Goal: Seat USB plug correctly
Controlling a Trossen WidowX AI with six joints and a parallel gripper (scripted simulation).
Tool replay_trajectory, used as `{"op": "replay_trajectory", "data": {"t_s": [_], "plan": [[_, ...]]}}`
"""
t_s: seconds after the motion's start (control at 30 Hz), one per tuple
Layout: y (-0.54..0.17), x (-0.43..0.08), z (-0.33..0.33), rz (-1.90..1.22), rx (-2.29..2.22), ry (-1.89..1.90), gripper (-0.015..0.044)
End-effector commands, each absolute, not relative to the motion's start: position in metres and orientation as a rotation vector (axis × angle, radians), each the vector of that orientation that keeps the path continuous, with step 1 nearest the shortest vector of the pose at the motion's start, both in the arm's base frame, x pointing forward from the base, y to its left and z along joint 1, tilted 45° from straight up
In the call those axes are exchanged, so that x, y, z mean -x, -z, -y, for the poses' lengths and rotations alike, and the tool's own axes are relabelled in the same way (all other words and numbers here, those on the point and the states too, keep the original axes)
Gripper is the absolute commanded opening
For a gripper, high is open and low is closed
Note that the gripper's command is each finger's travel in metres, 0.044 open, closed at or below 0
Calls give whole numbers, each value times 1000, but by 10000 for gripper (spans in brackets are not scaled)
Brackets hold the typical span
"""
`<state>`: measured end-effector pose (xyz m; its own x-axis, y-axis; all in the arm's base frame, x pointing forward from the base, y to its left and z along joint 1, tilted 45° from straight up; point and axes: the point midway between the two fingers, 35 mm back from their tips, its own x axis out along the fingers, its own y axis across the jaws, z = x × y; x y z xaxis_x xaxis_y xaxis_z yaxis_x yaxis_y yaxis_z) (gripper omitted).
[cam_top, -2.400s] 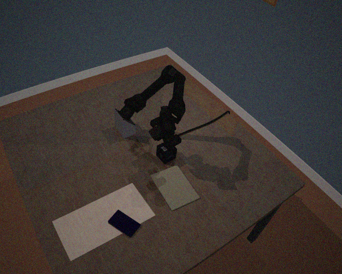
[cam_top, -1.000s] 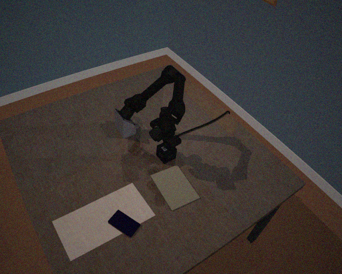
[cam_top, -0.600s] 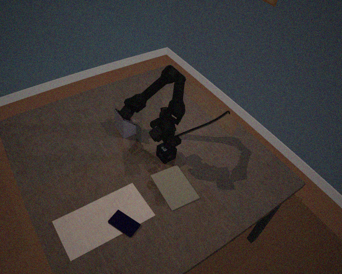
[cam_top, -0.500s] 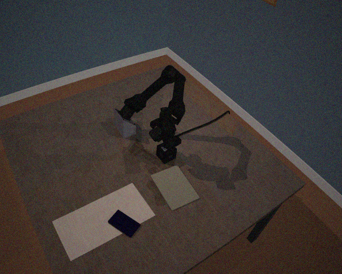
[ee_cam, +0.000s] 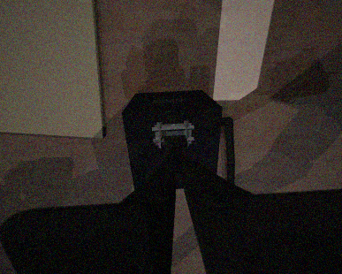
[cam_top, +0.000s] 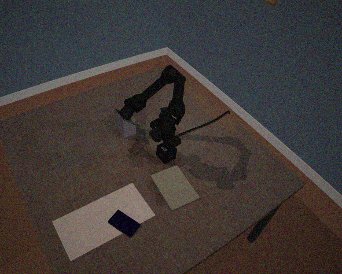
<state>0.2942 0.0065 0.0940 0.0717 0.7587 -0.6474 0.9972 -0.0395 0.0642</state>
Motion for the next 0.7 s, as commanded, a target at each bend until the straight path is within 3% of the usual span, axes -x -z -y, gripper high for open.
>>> {"op": "replay_trajectory", "data": {"t_s": [0.0,0.67], "plan": [[-94,-295,-7,-1737,-1859,618,0],[-92,-295,-9,-1737,-1860,618,0]]}}
